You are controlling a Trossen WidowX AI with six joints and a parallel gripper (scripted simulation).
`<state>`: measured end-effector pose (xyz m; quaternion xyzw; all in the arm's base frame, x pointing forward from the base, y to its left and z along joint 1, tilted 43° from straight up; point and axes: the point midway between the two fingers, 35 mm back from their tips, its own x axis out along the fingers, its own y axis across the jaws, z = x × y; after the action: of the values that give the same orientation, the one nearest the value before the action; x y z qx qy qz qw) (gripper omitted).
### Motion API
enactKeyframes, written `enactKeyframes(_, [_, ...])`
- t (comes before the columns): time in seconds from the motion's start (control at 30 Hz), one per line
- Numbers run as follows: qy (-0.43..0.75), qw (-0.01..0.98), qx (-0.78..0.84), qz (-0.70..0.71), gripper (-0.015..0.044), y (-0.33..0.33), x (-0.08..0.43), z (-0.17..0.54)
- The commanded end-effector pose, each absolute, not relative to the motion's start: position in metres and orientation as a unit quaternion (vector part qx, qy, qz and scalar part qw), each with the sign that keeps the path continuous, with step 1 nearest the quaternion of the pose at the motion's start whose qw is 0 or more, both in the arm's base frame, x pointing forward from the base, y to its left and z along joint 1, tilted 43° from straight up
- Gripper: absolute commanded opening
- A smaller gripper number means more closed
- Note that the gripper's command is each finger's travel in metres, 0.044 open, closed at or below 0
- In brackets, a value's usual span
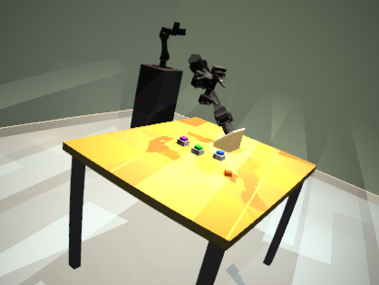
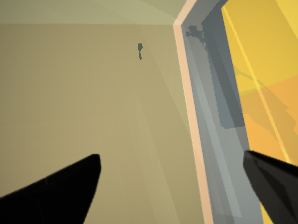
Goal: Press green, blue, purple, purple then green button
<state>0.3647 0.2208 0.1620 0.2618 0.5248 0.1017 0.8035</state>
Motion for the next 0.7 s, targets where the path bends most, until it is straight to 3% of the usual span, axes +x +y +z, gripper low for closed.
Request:
enactKeyframes(0.0, [0.578, 0.8, 0.159, -0.029, 0.04, 0.165, 0.333, 0.111])
enactKeyframes(0.4, [0.655, 0.668, -0.237, -0.263, 0.04, 0.014, 0.226, 0.085])
enactKeyframes(0.67, [0.655, 0.663, -0.247, -0.266, 0.04, 0.011, 0.224, 0.086])
